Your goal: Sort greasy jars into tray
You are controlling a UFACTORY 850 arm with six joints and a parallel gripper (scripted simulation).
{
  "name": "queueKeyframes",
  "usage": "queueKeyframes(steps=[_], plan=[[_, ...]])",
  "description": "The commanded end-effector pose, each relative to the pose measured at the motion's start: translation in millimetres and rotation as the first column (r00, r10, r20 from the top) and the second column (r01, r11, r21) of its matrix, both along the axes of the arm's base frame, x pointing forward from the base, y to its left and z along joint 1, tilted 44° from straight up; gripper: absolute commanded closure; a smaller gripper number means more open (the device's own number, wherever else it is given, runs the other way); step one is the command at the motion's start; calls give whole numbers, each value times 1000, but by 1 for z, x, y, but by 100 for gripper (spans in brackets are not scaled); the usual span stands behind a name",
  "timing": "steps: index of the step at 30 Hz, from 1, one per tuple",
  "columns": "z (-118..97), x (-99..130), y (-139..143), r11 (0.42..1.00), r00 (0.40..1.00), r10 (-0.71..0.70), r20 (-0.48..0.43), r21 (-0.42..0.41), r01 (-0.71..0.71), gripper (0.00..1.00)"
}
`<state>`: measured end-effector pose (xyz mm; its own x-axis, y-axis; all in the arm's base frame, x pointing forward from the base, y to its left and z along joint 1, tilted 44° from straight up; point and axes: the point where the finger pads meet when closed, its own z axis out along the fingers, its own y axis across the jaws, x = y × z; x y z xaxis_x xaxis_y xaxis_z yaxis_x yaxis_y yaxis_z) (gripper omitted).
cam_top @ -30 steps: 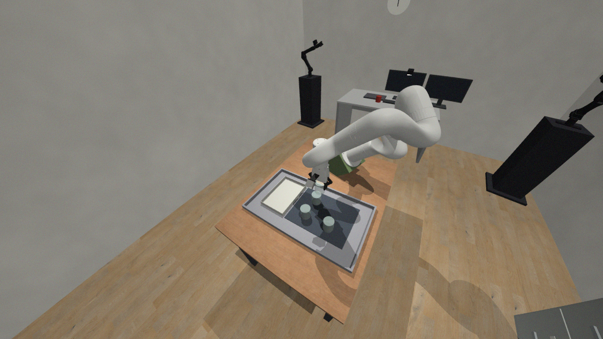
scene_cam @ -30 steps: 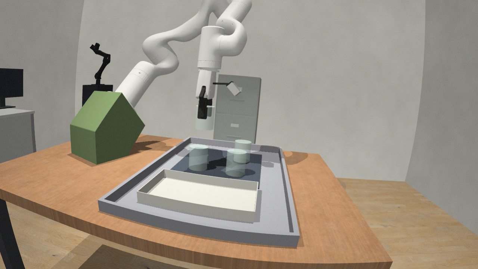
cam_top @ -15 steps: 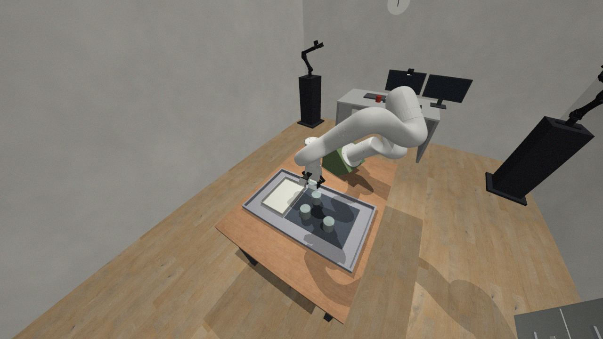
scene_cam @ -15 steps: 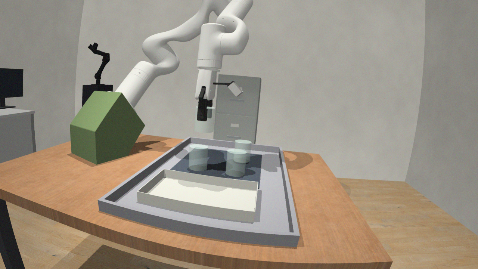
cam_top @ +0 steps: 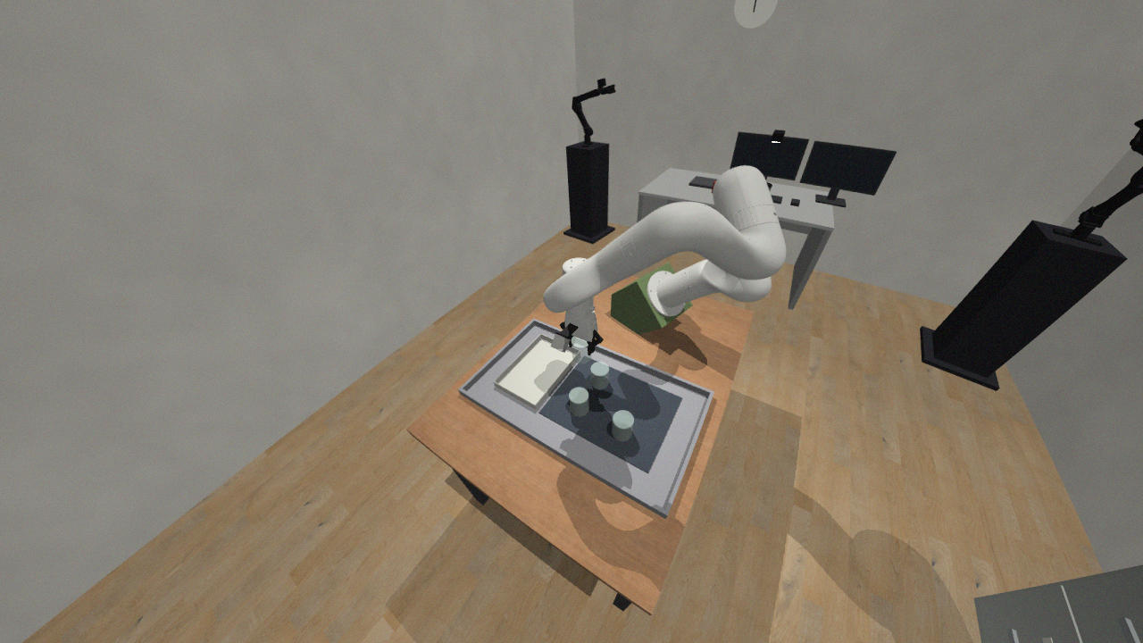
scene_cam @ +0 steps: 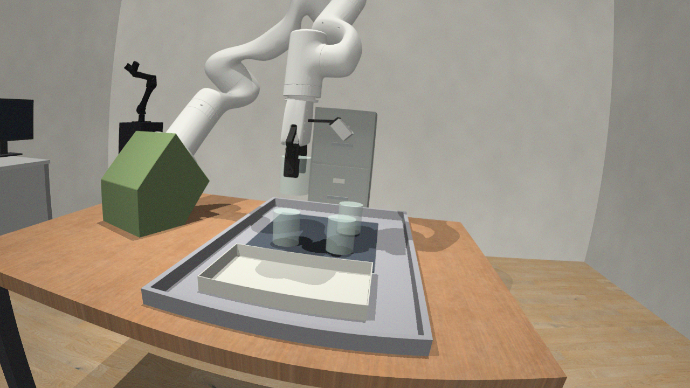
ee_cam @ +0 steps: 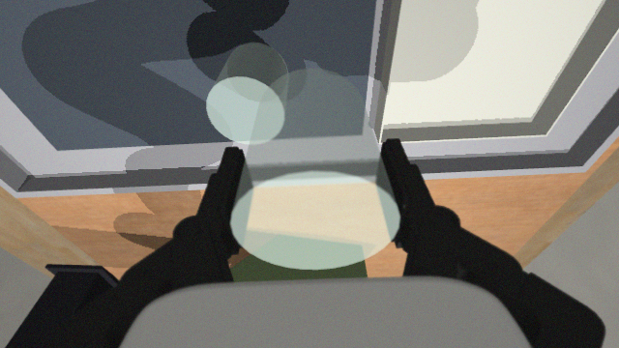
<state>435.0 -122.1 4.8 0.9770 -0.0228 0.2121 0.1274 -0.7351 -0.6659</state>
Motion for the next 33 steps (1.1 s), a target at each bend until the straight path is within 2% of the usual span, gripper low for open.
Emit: queueKeyframes(steps=[1,33], plan=[[-9,6,-12,1000,1000,0,1,0,0,100],[-65,38,-79,1000,1000,0,1,0,0,100]])
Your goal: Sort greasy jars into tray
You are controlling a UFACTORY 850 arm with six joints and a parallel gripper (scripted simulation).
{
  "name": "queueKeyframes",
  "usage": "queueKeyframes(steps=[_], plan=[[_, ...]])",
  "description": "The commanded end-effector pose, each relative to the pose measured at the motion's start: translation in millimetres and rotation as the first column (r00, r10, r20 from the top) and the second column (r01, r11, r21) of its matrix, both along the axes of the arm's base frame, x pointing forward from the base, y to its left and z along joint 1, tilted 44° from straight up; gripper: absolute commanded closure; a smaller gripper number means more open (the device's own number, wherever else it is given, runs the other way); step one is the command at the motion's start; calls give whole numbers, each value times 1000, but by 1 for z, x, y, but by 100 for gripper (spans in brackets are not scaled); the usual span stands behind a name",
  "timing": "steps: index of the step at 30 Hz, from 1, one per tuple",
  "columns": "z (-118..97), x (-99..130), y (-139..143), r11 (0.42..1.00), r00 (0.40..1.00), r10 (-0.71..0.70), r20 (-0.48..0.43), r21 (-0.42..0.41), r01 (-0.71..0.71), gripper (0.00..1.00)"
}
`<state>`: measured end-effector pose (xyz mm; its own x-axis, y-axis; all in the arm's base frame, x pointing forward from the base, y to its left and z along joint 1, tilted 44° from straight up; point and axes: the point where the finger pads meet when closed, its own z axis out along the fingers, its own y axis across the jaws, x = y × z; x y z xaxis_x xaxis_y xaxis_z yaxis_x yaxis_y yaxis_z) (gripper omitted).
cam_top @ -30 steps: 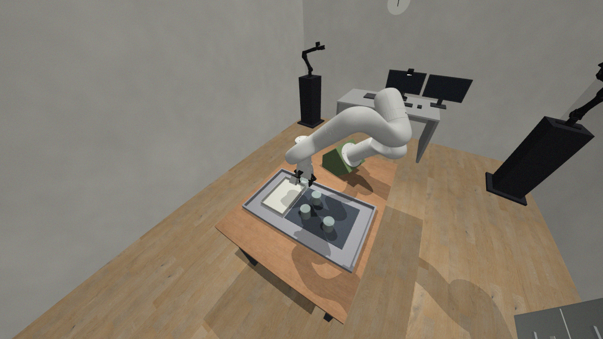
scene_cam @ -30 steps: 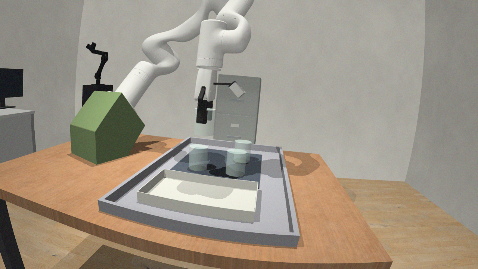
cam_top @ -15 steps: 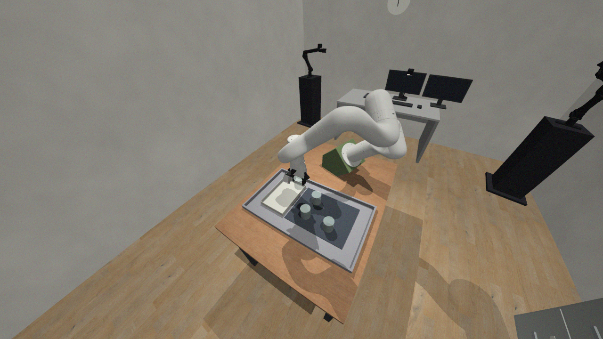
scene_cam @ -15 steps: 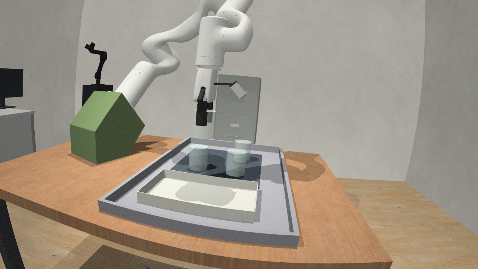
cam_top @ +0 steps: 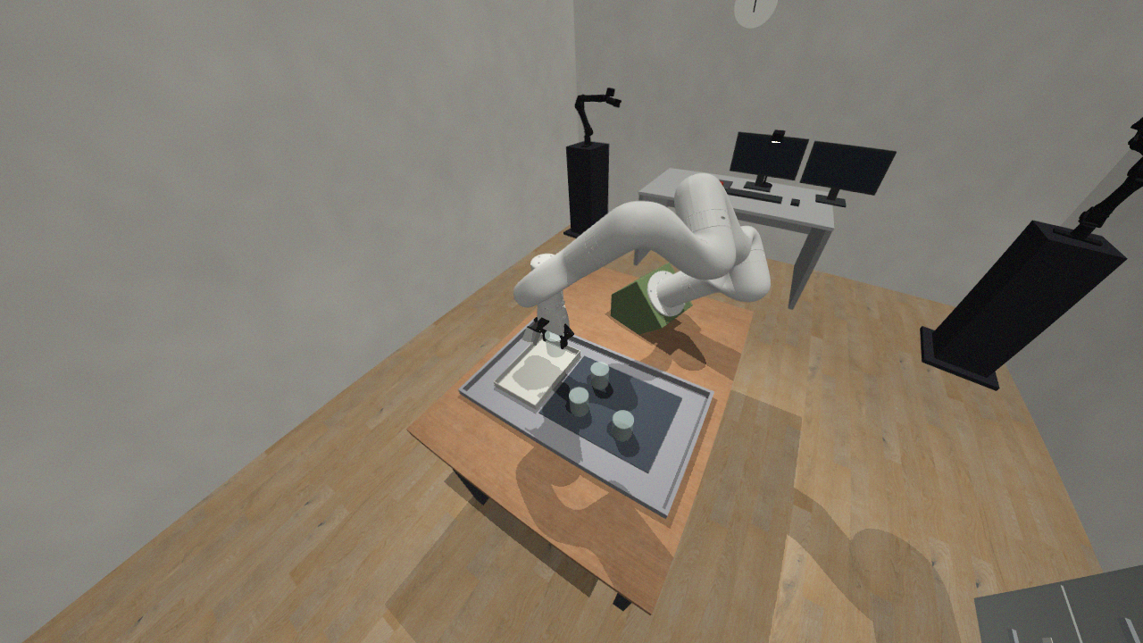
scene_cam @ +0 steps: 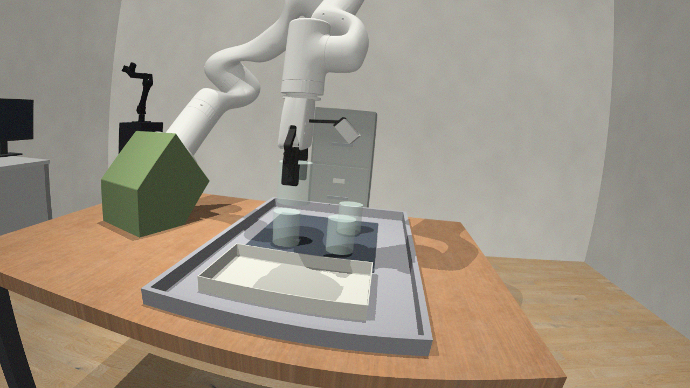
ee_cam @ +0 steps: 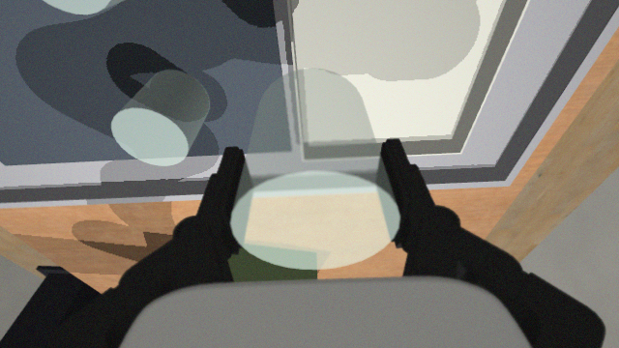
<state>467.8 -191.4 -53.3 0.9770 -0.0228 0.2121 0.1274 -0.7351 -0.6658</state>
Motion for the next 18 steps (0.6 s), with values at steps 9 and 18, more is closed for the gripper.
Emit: queueKeyframes(steps=[9,18], plan=[[-21,13,-27,1000,1000,0,1,0,0,100],[-39,23,-48,1000,1000,0,1,0,0,100]])
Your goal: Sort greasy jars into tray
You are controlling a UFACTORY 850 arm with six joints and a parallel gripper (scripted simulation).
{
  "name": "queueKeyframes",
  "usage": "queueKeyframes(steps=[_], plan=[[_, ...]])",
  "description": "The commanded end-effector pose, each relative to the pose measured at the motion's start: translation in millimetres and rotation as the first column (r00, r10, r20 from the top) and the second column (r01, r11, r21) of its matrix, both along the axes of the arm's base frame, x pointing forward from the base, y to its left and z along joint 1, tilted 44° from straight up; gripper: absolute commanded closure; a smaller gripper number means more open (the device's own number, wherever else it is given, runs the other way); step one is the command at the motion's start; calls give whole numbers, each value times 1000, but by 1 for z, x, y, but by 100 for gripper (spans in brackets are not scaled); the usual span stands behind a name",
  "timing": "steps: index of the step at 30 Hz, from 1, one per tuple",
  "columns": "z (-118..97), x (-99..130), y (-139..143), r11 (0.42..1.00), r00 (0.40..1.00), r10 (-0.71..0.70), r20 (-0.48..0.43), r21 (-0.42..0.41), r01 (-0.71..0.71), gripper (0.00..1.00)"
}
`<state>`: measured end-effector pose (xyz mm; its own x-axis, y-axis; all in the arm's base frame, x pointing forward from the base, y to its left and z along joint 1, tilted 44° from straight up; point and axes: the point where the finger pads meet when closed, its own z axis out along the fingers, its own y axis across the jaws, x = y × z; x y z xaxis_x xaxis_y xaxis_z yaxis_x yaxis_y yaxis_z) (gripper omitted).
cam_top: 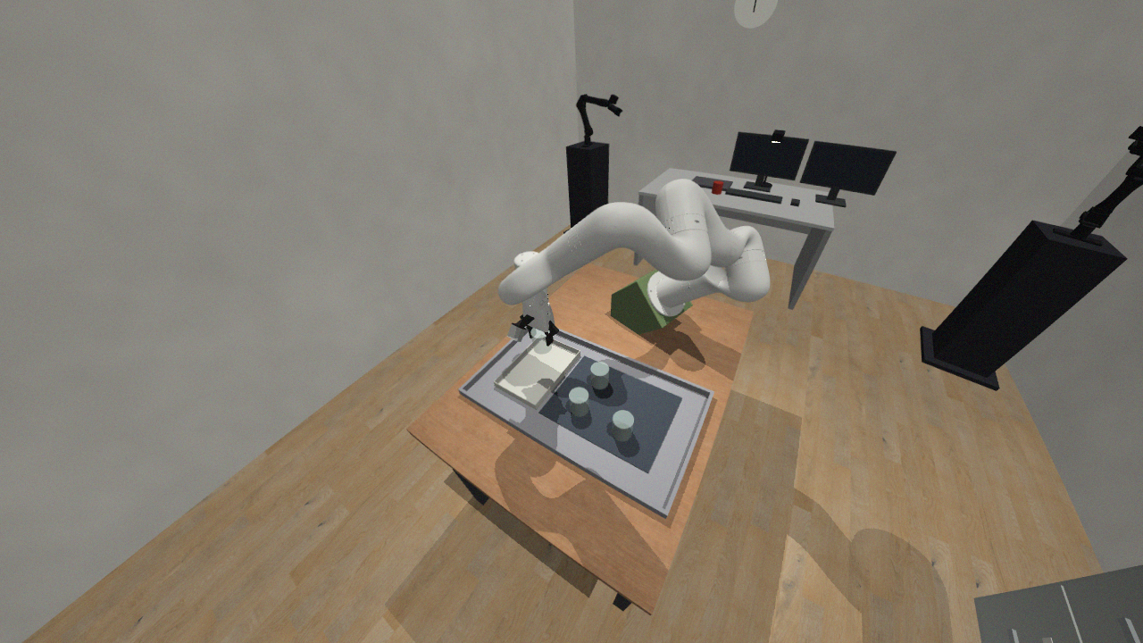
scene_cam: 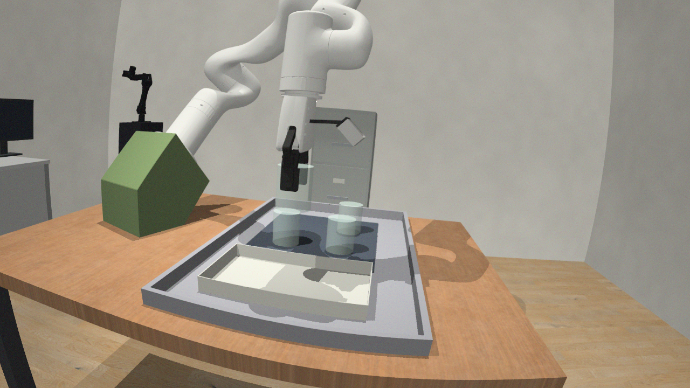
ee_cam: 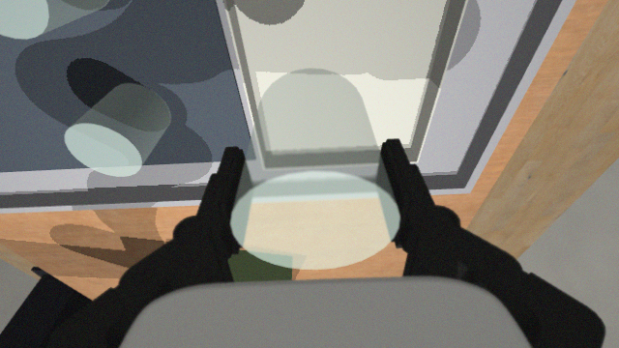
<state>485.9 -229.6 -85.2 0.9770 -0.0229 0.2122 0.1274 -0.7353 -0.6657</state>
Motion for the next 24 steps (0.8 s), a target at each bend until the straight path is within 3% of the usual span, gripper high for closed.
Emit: queueKeyframes(steps=[1,8,24], plan=[[-9,6,-13,1000,1000,0,1,0,0,100],[-19,12,-25,1000,1000,0,1,0,0,100],[-30,15,-14,1000,1000,0,1,0,0,100]])
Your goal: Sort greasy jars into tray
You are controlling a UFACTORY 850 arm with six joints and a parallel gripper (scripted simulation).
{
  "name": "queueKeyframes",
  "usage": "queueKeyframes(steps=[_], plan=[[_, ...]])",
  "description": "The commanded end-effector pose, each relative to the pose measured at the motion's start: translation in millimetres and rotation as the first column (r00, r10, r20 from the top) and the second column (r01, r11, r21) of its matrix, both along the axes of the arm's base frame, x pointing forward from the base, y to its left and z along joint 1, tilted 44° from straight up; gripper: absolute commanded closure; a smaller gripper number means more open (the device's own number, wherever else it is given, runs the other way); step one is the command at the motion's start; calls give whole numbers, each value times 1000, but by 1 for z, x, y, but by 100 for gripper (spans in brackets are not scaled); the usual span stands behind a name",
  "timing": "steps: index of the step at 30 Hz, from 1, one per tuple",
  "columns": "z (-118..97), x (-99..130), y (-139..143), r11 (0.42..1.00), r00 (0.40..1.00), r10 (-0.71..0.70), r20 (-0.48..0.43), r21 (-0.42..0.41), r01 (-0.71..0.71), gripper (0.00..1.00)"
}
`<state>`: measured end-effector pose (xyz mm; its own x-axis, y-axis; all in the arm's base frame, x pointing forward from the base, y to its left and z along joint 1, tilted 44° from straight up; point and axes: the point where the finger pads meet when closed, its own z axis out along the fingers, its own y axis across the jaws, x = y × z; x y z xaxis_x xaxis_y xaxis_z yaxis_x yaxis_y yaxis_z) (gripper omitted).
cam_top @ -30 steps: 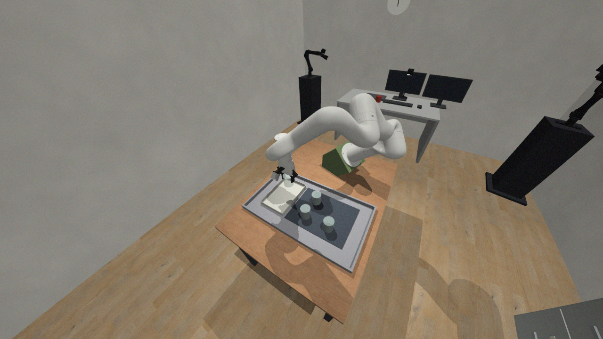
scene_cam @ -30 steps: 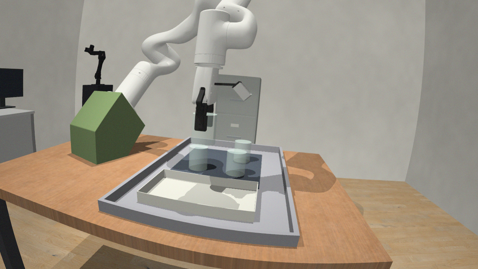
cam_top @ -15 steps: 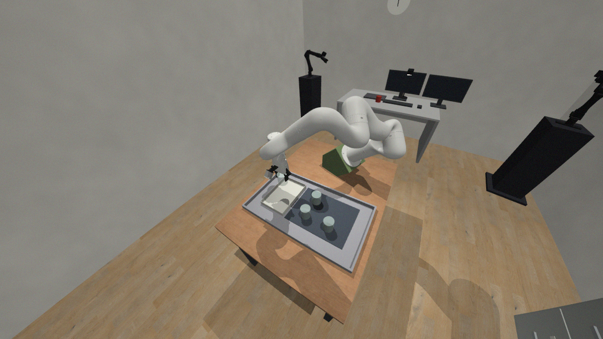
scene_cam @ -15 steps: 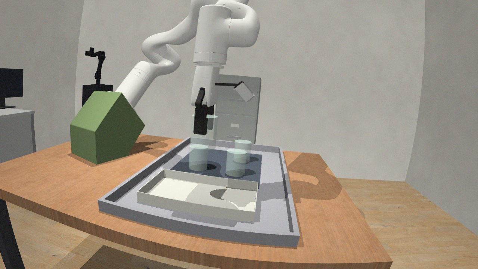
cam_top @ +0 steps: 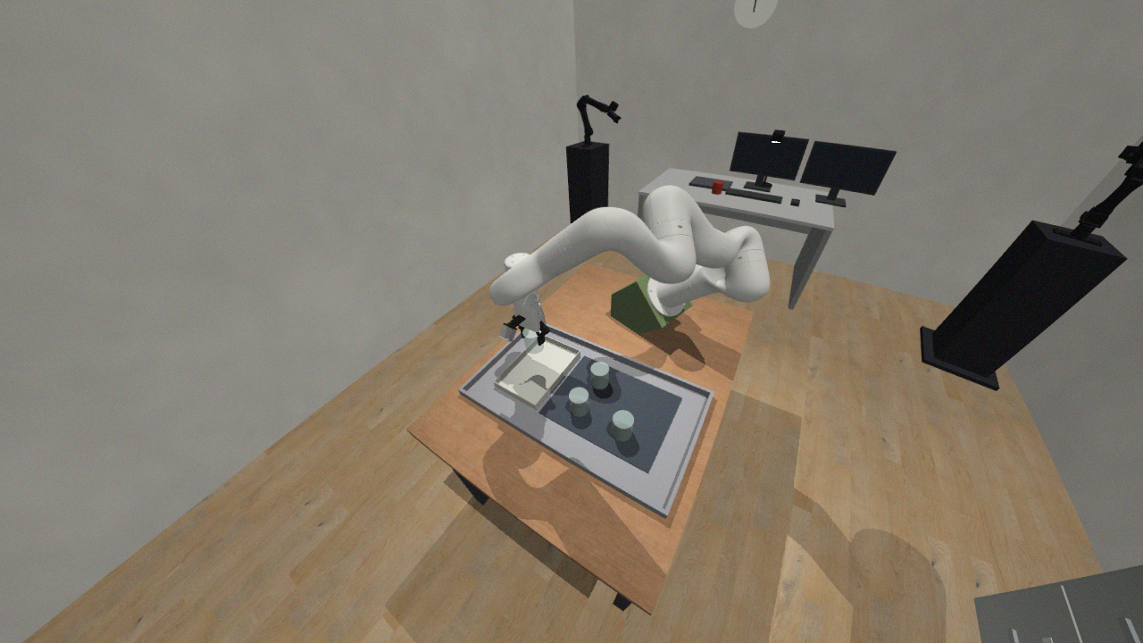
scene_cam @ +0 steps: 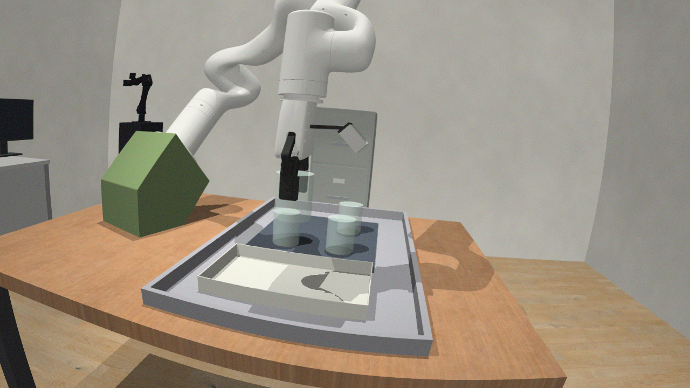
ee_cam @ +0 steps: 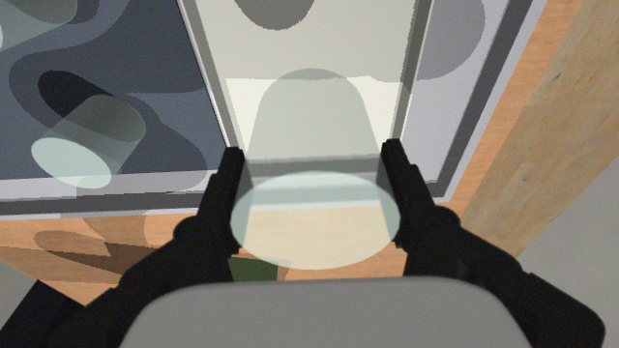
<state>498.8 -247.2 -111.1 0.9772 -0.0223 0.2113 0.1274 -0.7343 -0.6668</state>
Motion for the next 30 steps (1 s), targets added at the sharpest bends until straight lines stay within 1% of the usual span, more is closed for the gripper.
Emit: queueKeyframes(steps=[1,30], plan=[[-6,2,6,1000,1000,-1,2,-1,1,100],[-55,14,52,1000,1000,-1,2,-1,1,100]])
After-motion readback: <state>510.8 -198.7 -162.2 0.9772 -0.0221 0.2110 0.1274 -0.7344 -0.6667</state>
